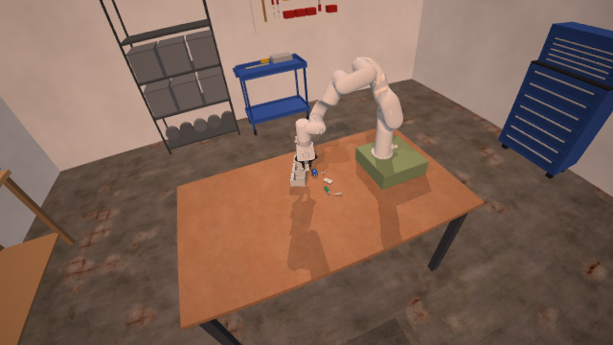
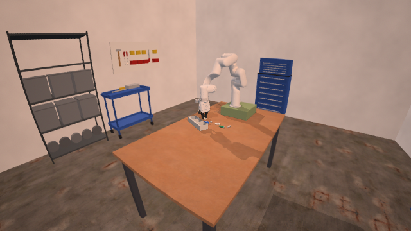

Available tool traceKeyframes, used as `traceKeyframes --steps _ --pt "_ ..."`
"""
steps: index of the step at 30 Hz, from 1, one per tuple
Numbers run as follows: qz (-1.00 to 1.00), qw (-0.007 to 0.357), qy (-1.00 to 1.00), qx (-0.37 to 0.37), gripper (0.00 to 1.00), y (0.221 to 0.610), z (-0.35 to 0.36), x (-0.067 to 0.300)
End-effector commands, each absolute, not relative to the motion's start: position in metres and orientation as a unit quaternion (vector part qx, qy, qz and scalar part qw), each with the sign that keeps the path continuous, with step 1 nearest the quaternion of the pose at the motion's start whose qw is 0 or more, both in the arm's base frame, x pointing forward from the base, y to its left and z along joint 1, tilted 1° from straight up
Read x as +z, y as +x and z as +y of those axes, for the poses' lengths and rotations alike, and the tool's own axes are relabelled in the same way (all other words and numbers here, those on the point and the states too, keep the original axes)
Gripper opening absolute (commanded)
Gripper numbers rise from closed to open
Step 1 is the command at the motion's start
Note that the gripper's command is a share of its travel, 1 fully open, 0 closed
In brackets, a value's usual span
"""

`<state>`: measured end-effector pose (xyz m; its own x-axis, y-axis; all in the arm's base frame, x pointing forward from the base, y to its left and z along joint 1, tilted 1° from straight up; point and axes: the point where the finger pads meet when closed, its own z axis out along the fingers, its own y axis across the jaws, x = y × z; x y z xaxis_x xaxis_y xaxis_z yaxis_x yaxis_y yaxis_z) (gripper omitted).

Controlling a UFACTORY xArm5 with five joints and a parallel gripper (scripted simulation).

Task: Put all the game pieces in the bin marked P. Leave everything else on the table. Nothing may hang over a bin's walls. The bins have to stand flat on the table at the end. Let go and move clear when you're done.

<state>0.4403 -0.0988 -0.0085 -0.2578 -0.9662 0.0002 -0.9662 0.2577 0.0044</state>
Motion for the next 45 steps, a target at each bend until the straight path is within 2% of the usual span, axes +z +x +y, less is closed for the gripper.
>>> traceKeyframes --steps 1,10,27,45 --pt "-0.829 0.000 0.559 0.000 0.21 0.450 -0.120 -0.007" --pt "-0.841 0.000 0.541 0.000 0.21 0.465 -0.159 -0.007" --pt "-0.841 0.000 0.541 0.000 0.21 0.464 -0.157 -0.007" --pt "-0.841 0.000 0.541 0.000 0.21 0.464 -0.158 -0.039"
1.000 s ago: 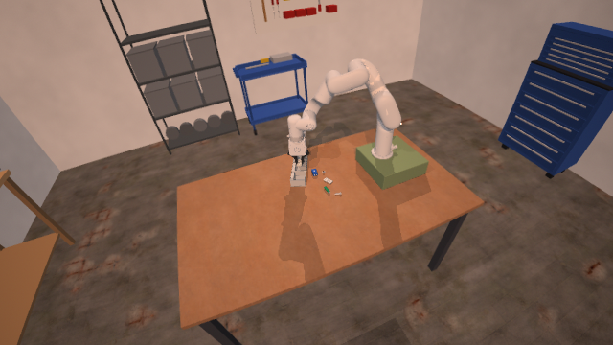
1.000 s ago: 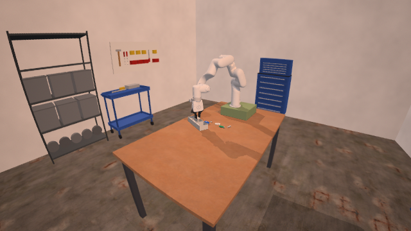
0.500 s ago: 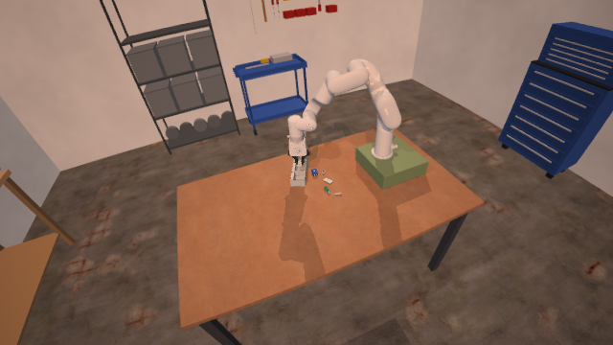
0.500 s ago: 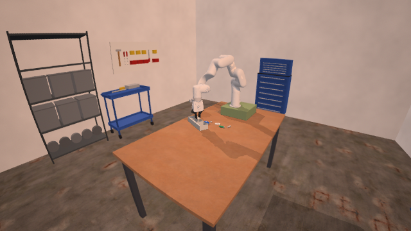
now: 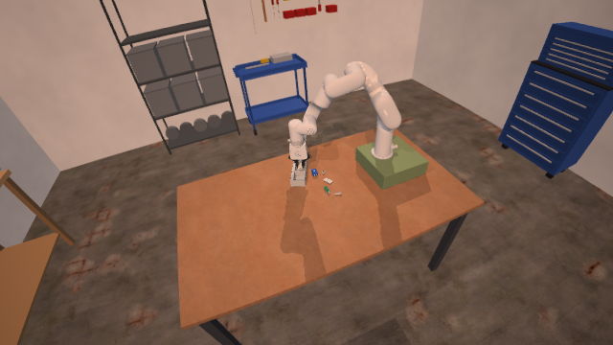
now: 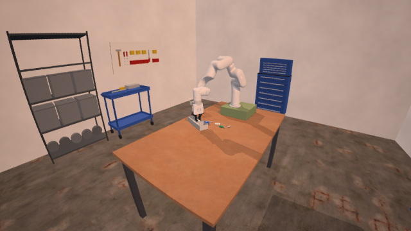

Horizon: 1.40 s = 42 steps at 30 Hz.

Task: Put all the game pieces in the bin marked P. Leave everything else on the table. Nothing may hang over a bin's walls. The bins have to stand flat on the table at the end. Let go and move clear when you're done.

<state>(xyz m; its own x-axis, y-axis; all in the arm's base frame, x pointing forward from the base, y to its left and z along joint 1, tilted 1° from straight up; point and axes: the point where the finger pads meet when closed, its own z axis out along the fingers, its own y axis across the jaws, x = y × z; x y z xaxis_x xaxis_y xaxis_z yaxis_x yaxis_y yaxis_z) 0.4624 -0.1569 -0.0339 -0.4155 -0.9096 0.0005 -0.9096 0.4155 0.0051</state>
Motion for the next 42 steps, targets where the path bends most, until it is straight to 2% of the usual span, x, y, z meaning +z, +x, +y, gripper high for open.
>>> traceKeyframes --steps 1,12,26,27,42 --pt "-0.841 0.000 0.541 0.000 0.21 0.464 -0.158 -0.041" --pt "-0.841 0.000 0.541 0.000 0.21 0.464 -0.158 -0.058" --pt "-0.841 0.000 0.541 0.000 0.21 0.463 -0.157 -0.058" --pt "-0.841 0.000 0.541 0.000 0.33 0.463 -0.157 -0.058" --pt "-0.841 0.000 0.541 0.000 0.33 0.463 -0.157 -0.058"
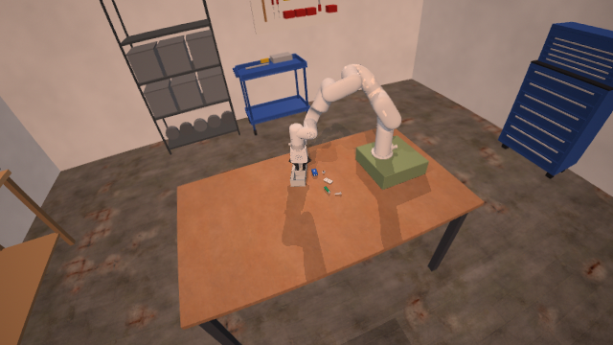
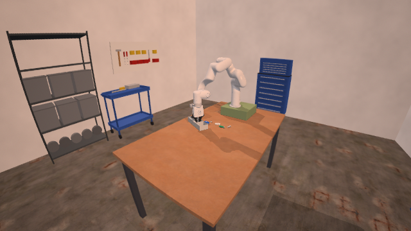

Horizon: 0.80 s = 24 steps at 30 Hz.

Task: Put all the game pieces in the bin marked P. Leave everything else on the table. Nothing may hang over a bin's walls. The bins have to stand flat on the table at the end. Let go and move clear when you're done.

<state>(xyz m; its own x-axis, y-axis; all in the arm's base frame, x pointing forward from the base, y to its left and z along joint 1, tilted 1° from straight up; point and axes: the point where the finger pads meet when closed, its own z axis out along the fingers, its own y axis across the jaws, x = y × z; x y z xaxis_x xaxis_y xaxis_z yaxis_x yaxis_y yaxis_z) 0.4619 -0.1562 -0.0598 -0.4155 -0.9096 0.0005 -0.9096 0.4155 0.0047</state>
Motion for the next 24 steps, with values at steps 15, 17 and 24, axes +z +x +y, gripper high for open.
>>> traceKeyframes --steps 15,17,24 --pt "-0.841 0.000 0.541 0.000 0.33 0.464 -0.156 -0.041" --pt "-0.841 0.000 0.541 0.000 0.33 0.464 -0.156 -0.041" --pt "-0.841 0.000 0.541 0.000 0.33 0.464 -0.156 -0.032"
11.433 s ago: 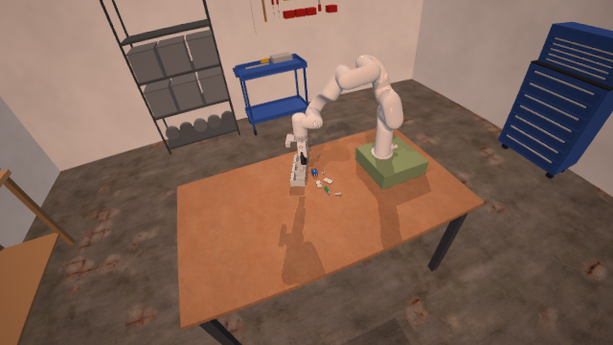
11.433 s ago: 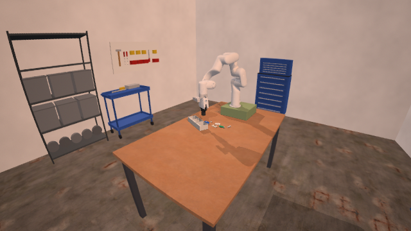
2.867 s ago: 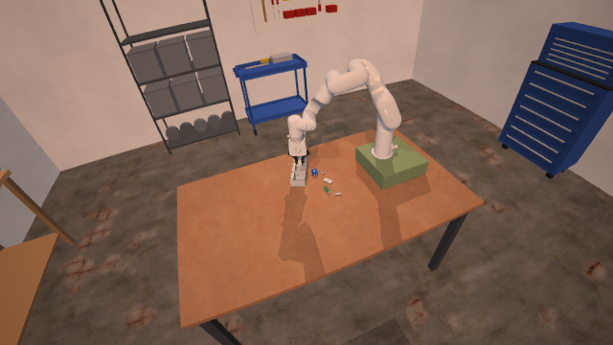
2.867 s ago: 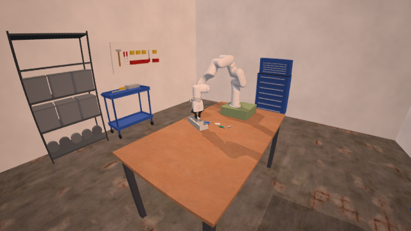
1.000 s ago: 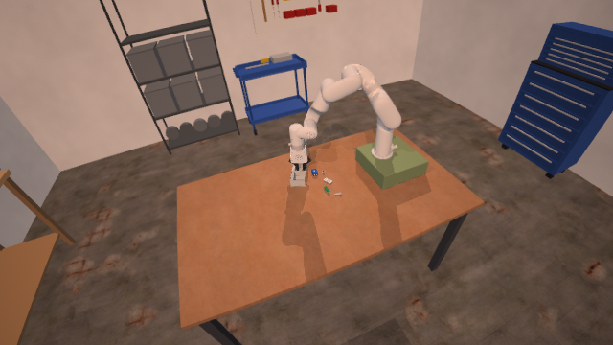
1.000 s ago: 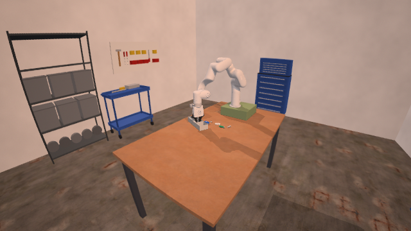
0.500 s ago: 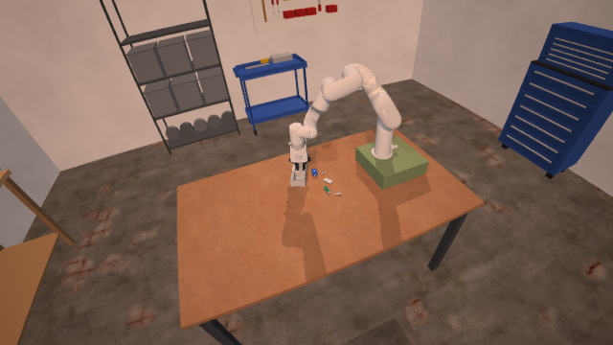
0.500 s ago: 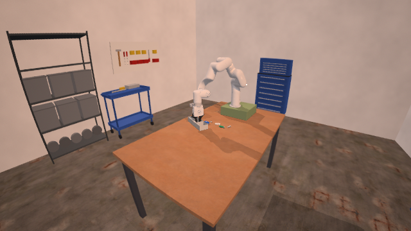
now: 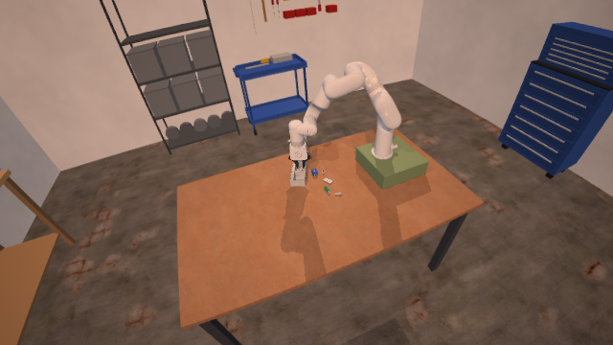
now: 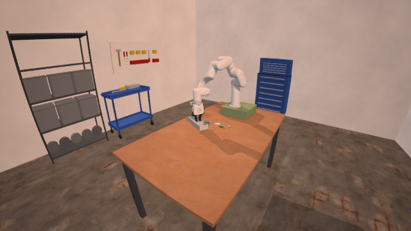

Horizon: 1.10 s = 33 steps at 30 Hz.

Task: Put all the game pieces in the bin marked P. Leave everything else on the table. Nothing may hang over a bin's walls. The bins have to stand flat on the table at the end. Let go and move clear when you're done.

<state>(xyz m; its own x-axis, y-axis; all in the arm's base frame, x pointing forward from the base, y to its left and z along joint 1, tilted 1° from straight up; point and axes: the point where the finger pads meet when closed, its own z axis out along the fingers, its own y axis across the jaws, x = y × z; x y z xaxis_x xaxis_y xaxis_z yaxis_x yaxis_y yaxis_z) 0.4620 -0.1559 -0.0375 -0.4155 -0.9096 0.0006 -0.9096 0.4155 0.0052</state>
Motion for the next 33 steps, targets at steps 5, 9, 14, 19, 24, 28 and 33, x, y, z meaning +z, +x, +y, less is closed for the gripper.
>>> traceKeyframes --steps 5,9,14,19,24,28,33 --pt "-0.841 0.000 0.541 0.000 0.33 0.464 -0.156 -0.014" --pt "-0.841 0.000 0.541 0.000 0.33 0.464 -0.156 -0.007" --pt "-0.841 0.000 0.541 0.000 0.33 0.464 -0.156 -0.007" --pt "-0.790 0.001 0.613 -0.001 0.42 0.443 -0.129 -0.007" --pt "-0.740 0.002 0.673 -0.003 0.42 0.417 -0.097 -0.007" --pt "-0.695 0.003 0.719 -0.004 0.42 0.407 -0.083 -0.007" --pt "-0.643 0.003 0.766 -0.006 0.42 0.381 -0.051 -0.008"
